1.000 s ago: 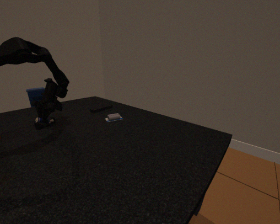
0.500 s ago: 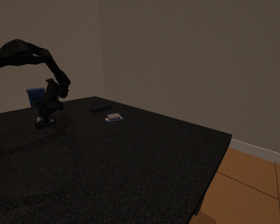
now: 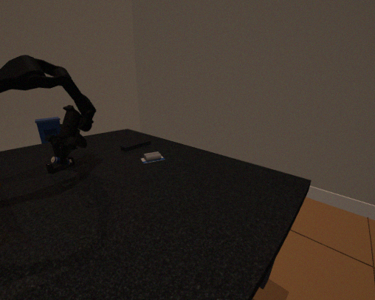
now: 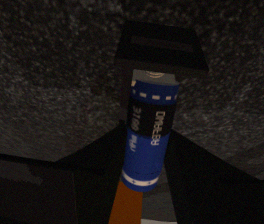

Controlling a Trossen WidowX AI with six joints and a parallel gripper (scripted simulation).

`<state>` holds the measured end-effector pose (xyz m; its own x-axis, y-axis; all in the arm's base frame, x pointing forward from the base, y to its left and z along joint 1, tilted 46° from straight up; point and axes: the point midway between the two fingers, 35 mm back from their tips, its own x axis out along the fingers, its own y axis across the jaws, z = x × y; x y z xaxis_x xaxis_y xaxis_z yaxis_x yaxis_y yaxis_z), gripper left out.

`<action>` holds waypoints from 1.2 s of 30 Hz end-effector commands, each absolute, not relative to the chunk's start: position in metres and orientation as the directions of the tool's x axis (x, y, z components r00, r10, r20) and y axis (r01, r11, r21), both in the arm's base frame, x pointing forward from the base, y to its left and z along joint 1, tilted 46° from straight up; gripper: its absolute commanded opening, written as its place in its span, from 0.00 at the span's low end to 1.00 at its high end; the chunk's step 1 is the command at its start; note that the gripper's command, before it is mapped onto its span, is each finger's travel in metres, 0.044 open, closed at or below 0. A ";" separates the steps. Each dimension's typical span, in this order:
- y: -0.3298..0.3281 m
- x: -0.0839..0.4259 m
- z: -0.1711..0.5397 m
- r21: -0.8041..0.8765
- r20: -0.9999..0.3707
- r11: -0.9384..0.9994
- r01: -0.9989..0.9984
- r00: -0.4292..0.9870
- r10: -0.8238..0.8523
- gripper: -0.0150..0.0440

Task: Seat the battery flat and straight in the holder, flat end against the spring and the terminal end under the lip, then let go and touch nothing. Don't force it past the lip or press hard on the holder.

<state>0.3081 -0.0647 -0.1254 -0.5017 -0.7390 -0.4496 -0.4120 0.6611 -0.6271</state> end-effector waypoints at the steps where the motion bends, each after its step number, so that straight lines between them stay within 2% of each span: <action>1: -0.064 0.312 -0.129 -0.630 -0.455 0.663 -0.404 -0.500 -0.737 0.38; 36: -0.064 0.315 -0.135 -0.616 -0.530 0.683 -0.393 -0.435 -0.728 0.38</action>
